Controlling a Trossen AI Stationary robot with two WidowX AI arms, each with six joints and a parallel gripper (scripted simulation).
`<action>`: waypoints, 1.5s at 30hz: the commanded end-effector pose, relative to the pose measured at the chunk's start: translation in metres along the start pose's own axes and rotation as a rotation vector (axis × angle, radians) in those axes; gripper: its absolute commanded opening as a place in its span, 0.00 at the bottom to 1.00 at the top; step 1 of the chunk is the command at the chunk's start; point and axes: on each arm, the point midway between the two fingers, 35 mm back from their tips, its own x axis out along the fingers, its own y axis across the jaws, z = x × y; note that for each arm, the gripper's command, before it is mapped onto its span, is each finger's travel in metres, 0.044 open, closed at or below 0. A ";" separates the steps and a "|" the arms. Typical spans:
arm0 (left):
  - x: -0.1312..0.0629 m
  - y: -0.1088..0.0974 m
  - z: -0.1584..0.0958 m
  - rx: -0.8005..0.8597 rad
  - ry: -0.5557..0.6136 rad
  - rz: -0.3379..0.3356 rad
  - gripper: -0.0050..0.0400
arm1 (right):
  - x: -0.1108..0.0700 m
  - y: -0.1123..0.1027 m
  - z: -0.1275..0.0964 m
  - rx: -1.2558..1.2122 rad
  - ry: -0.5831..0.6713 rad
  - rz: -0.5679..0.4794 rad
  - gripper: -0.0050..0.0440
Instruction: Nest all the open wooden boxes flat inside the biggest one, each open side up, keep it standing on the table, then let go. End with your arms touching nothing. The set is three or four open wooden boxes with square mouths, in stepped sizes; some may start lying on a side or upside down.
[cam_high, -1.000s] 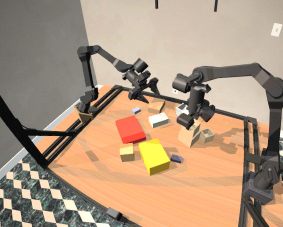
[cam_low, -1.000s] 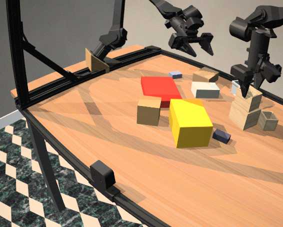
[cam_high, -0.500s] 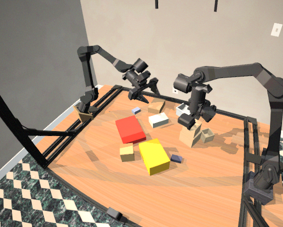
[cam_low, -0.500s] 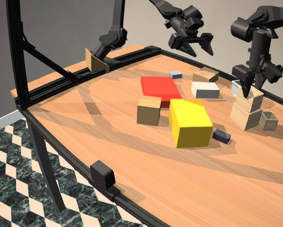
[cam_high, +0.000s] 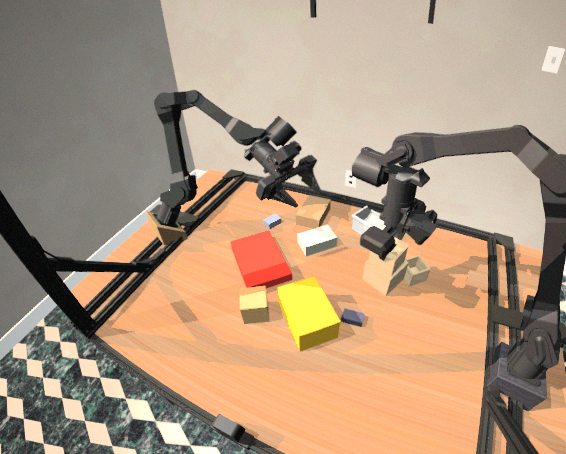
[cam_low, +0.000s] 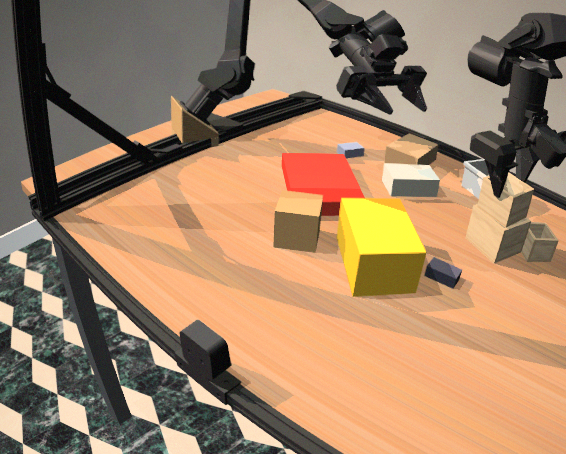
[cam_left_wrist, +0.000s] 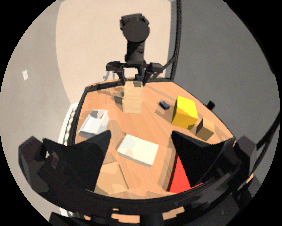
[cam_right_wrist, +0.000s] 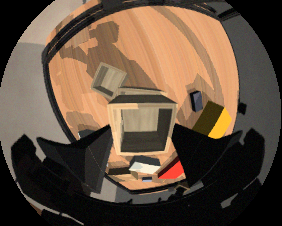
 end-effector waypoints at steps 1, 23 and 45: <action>0.000 0.000 0.000 0.003 0.000 -0.001 1.00 | 0.003 0.003 0.005 0.010 -0.012 0.007 0.10; 0.000 0.000 0.000 0.003 0.000 -0.001 1.00 | 0.003 0.001 0.005 0.004 -0.011 0.004 0.10; 0.000 0.000 0.000 0.003 0.000 -0.001 1.00 | 0.003 -0.002 0.013 0.011 -0.001 -0.022 0.10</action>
